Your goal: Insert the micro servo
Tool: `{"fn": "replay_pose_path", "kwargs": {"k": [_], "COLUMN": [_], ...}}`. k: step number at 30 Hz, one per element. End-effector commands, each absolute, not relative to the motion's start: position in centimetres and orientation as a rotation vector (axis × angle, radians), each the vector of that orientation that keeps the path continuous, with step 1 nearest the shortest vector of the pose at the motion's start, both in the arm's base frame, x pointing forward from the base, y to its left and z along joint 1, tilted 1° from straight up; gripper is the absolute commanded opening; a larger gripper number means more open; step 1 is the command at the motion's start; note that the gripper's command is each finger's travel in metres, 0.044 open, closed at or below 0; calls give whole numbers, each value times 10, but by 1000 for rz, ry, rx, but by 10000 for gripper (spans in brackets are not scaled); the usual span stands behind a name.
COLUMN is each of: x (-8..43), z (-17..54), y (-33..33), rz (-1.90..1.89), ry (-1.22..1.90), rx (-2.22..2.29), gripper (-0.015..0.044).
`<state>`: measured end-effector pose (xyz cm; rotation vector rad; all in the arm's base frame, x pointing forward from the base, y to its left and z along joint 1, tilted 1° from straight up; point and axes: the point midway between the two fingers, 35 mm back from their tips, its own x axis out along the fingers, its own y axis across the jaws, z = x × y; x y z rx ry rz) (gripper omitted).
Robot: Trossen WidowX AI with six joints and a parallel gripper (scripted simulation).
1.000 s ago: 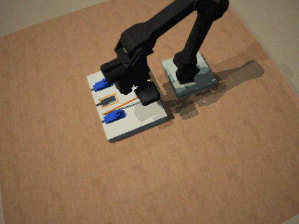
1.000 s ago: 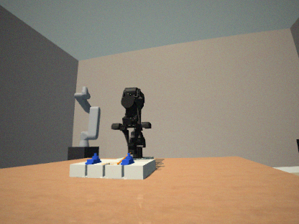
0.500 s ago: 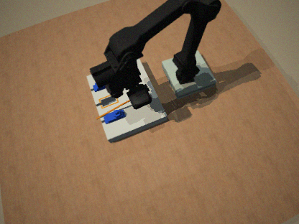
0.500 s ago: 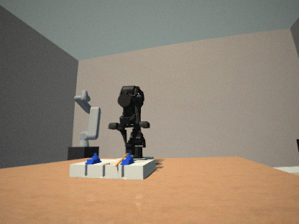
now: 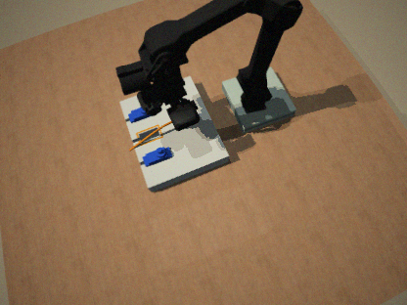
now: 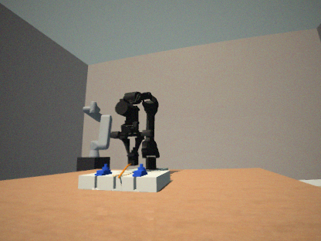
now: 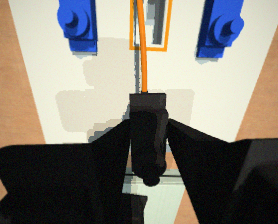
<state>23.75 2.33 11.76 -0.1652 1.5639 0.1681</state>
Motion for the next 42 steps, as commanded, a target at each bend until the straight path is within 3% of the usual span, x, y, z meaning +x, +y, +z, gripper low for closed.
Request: {"fn": "replay_pose_path", "kwargs": {"k": [1, 27, 42], "x": [241, 337, 347], "z": [118, 121, 111], "y": [21, 36, 38], "rz": [173, 173, 126], "ry": [1560, 1551, 1554], "rx": [-173, -172, -125], "gripper": [0, 0, 0]}}
